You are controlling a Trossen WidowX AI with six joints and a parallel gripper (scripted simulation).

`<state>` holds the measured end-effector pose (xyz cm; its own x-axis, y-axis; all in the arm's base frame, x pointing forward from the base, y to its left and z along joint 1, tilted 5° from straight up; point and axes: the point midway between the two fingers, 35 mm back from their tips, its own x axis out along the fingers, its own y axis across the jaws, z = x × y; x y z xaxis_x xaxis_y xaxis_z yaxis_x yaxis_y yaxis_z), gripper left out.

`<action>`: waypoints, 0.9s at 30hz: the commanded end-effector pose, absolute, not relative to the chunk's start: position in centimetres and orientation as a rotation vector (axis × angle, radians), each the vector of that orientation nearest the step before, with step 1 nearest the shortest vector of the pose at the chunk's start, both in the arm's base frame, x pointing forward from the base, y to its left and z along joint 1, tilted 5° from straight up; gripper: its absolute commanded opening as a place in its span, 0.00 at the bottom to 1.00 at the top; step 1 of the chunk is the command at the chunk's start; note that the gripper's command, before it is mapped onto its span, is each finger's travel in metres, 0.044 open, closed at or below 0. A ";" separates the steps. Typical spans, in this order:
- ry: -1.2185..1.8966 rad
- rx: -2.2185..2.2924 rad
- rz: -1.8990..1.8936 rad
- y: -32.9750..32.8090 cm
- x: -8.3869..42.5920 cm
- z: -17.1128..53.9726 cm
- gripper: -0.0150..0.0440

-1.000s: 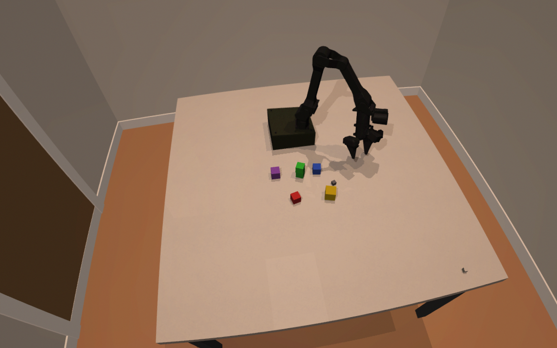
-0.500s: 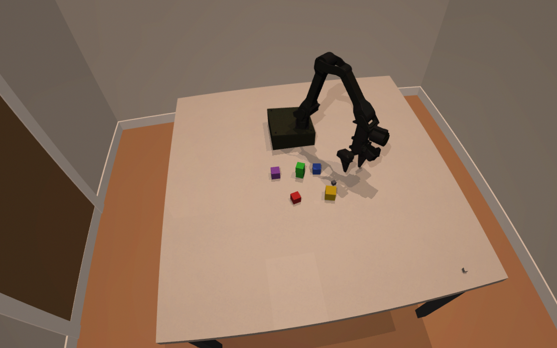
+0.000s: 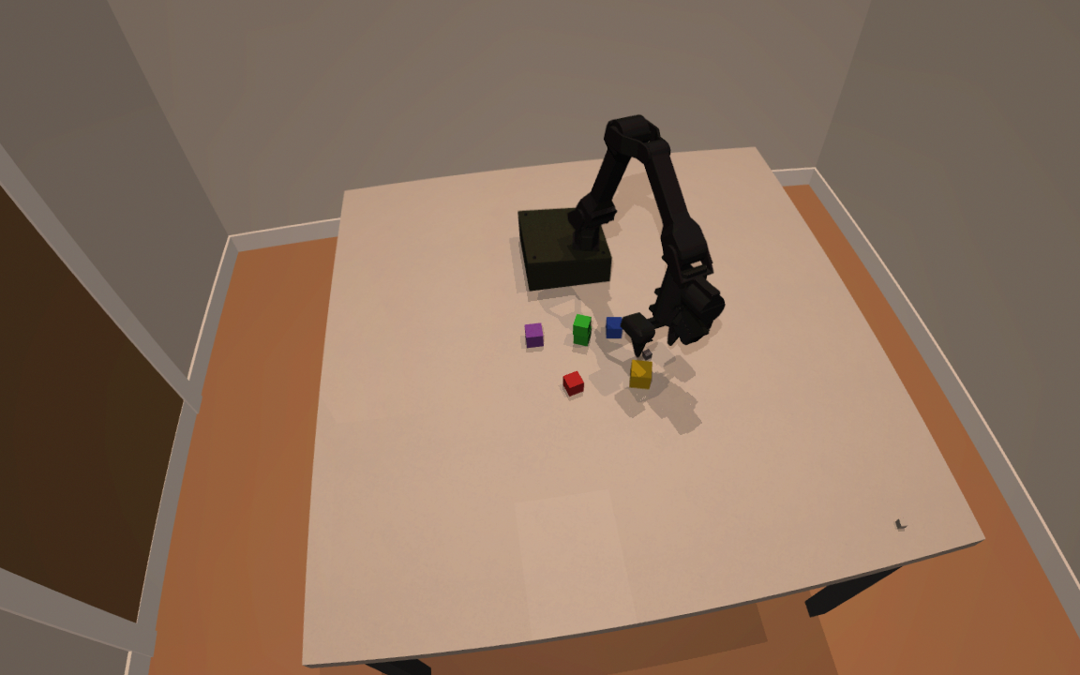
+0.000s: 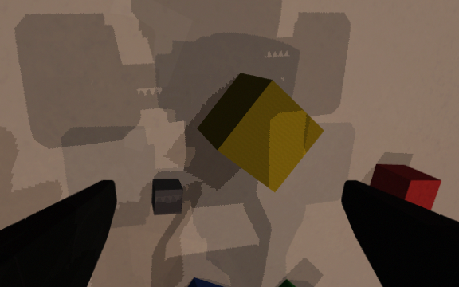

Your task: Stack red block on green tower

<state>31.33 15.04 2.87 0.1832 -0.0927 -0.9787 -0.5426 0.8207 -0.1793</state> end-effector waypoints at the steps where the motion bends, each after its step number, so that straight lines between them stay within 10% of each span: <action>1: 1.408 -0.534 0.352 12.5 33.3 3.2 1.00; 27: 1.537 -0.318 0.415 -2.6 37.1 3.9 1.00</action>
<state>36.87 -2.35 3.80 -0.0148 0.0443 -0.9989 -0.4411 0.8963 0.0462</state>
